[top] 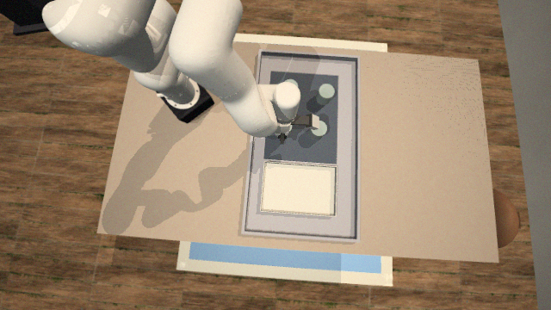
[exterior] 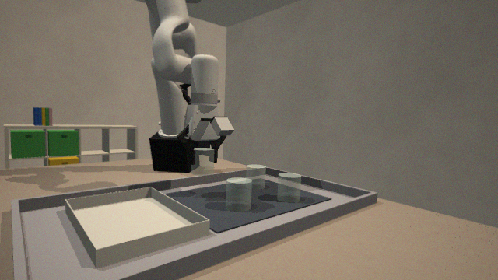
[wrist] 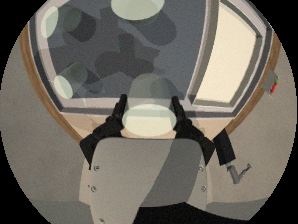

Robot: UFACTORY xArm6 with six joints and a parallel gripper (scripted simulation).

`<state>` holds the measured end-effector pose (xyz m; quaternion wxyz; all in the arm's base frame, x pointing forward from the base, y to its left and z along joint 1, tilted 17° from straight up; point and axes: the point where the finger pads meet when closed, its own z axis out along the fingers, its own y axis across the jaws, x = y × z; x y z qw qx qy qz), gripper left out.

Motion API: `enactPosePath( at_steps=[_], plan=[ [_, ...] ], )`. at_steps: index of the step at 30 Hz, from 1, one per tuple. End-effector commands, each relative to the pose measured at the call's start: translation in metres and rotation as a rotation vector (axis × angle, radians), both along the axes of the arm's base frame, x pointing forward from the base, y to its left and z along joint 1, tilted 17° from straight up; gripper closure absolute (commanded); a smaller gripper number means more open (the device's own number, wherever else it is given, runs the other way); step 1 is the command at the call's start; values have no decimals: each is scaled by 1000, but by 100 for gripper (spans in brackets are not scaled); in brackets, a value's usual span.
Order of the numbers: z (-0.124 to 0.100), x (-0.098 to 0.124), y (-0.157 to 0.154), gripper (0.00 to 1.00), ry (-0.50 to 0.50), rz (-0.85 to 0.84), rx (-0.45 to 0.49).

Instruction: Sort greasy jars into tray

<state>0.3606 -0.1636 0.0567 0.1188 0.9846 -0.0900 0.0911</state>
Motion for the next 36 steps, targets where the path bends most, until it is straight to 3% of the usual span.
enactPosePath(
  at_steps=[1,23,36],
  plan=[
    [14,-1,3,100,-1,1,2],
    [64,-9,16,100,-1,1,2],
    [74,-4,-19,100,-1,1,2]
  ],
)
